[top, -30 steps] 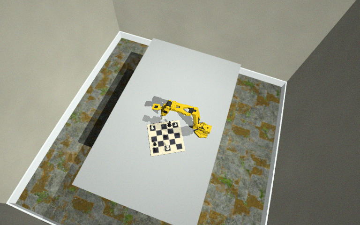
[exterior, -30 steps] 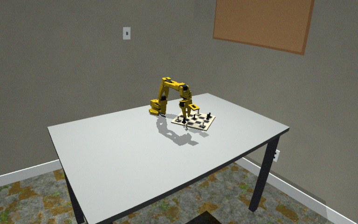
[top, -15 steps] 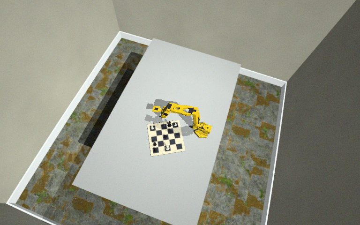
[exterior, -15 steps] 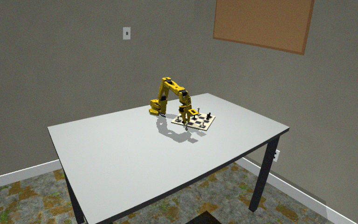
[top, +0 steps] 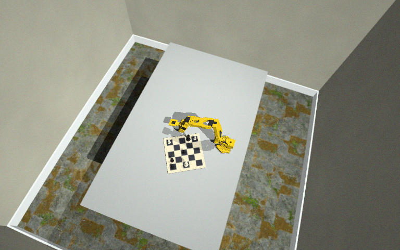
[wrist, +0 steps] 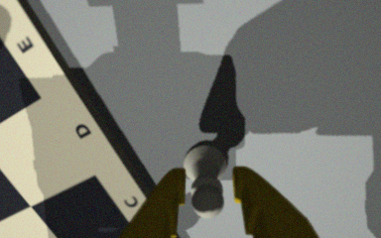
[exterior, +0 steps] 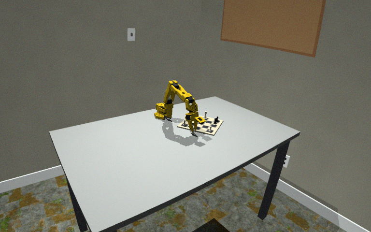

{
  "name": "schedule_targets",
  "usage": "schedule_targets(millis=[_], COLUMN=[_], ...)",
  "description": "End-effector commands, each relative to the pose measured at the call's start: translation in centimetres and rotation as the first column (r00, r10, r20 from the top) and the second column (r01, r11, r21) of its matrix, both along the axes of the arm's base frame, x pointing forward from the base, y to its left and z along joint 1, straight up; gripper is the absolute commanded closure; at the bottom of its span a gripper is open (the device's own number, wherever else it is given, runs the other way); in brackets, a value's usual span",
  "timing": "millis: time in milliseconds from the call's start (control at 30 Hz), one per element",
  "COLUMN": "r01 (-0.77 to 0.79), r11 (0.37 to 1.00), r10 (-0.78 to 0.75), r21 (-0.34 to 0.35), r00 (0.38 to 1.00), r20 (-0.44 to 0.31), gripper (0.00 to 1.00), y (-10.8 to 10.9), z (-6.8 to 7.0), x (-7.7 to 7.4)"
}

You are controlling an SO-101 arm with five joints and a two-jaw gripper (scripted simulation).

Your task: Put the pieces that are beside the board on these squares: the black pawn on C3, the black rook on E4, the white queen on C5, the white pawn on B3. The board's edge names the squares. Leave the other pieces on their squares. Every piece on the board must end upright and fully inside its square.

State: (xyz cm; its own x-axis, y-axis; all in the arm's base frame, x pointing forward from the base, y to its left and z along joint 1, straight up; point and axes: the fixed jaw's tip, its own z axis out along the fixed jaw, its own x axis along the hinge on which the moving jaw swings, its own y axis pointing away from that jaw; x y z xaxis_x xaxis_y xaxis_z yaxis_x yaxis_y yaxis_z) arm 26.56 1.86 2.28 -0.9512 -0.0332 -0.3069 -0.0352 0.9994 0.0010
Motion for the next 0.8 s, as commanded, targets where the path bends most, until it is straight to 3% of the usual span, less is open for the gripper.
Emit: schedule_targets(millis=[0, 767], r01=[-0.001, -0.001], r11=[1.000, 1.000], r10=[0.001, 0.001], r21=[-0.002, -0.002], r00=[1.000, 1.000], r20=[-0.021, -0.022], gripper=[0.91, 0.91], y=[-0.16, -0.17], z=[-0.76, -1.61], x=[-0.29, -0.79])
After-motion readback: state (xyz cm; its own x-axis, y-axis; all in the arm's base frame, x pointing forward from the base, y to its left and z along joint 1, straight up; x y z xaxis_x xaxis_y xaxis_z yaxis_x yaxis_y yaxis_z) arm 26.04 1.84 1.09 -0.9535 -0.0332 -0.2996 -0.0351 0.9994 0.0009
